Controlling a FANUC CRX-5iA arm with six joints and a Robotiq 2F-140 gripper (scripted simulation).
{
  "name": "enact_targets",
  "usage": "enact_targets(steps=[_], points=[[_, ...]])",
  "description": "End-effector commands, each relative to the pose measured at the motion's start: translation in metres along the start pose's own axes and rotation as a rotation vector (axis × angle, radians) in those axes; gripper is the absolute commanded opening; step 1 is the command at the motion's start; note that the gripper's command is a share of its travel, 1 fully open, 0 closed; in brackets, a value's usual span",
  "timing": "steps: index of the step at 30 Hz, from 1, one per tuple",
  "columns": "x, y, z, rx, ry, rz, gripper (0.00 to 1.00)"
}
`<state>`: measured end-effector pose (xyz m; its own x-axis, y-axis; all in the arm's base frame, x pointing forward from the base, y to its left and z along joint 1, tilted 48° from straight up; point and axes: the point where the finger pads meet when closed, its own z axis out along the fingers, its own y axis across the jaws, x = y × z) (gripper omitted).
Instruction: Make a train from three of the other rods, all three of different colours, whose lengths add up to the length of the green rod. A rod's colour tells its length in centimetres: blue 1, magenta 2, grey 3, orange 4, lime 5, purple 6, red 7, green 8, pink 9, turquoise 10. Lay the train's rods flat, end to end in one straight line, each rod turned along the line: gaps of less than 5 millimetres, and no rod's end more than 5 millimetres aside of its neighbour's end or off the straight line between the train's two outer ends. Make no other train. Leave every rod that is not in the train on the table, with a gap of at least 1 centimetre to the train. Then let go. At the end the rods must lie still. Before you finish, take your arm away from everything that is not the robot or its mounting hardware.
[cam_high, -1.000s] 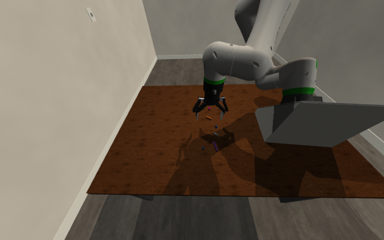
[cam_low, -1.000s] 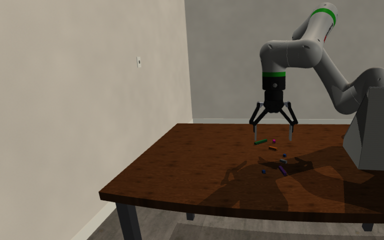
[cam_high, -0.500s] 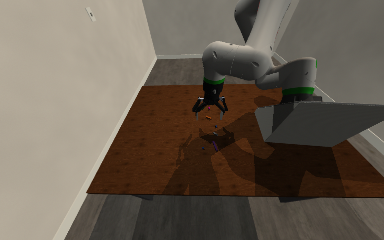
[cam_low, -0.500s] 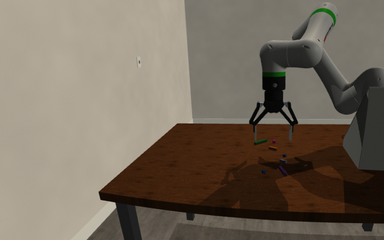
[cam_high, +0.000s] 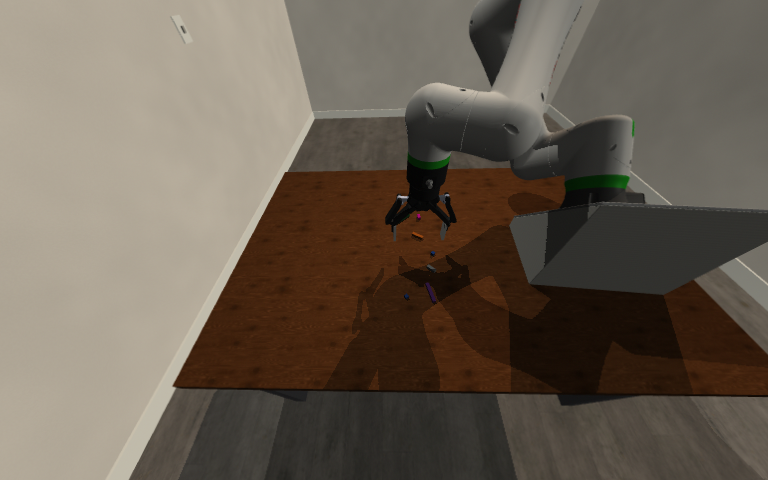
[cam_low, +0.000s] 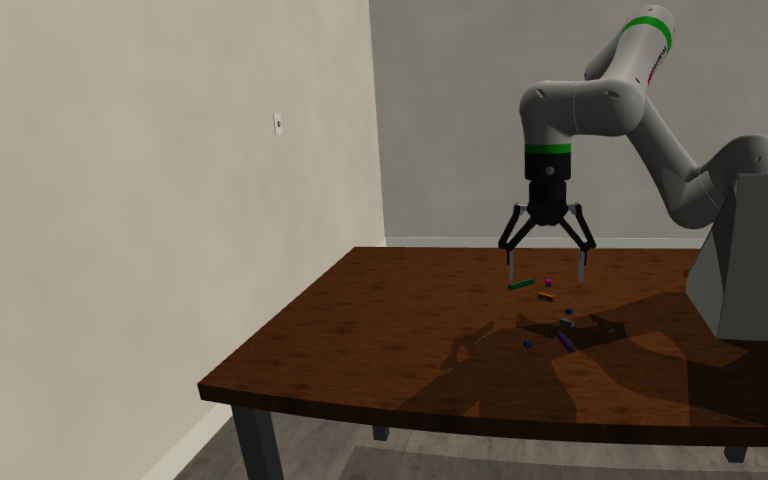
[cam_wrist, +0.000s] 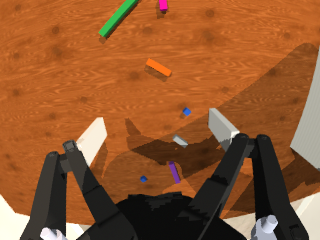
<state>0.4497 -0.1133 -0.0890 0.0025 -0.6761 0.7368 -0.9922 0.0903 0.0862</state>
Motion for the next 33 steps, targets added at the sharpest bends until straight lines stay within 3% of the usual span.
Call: enact_targets(steps=[1,20,31,33], points=[[0.0,0.0,0.0,0.0,0.0,0.0,1.0],[0.0,0.0,0.0,0.0,0.0,0.003,1.0],[0.021,0.0,0.0,0.0,-0.001,0.415,1.0],[0.021,0.0,0.0,0.0,-0.001,0.415,1.0]])
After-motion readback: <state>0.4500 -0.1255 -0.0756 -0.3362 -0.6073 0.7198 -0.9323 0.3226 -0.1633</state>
